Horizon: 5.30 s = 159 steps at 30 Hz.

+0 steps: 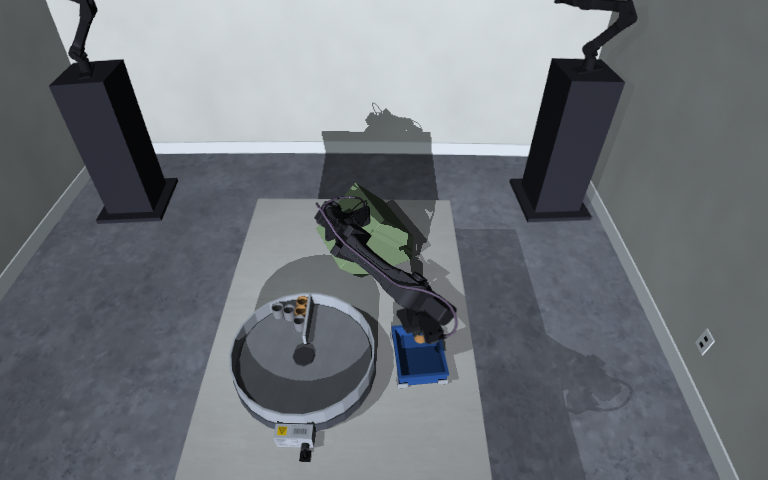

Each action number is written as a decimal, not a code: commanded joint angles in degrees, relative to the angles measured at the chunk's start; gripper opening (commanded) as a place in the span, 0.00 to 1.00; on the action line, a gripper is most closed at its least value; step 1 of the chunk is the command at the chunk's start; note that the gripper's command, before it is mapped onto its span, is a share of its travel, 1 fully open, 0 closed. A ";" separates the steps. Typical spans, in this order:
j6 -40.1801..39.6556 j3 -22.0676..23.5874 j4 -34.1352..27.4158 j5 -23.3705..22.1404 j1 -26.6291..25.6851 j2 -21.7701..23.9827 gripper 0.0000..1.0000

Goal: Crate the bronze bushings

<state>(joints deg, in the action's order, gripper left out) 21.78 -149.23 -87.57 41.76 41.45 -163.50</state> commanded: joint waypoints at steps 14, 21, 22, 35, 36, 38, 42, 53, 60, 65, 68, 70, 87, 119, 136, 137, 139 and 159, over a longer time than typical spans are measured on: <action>0.31 -2.54 -0.83 -0.13 3.07 0.29 0.00; 0.31 -2.54 -0.83 -0.13 3.07 0.29 0.00; 0.31 -2.54 -0.83 -0.13 3.07 0.29 0.00; 0.31 -2.54 -0.83 -0.13 3.07 0.29 0.00; 0.31 -2.54 -0.83 -0.13 3.07 0.29 0.00; 0.31 -2.54 -0.83 -0.13 3.07 0.29 0.00; 0.31 -2.54 -0.83 -0.13 3.07 0.29 0.00; 0.31 -2.54 -0.83 -0.13 3.07 0.29 0.00; 0.31 -2.54 -0.83 -0.13 3.07 0.29 0.00; 0.31 -2.54 -0.83 -0.13 3.07 0.29 0.00; 0.31 -2.54 -0.83 -0.13 3.07 0.29 0.00; 0.31 -2.54 -0.83 -0.13 3.07 0.29 0.00; 0.31 -2.54 -0.83 -0.13 3.07 0.29 0.00; 0.28 -2.53 -0.83 -0.12 3.05 0.27 0.00; -3.87 9.08 10.11 1.13 -1.83 2.34 0.00; -4.06 10.06 10.87 1.11 -0.91 2.76 0.00; -4.06 10.06 10.87 1.11 -0.91 2.76 0.00; -4.86 12.33 14.61 0.71 -0.99 4.16 0.00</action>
<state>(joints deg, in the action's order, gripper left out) 17.15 -135.92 -74.39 42.35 37.63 -160.44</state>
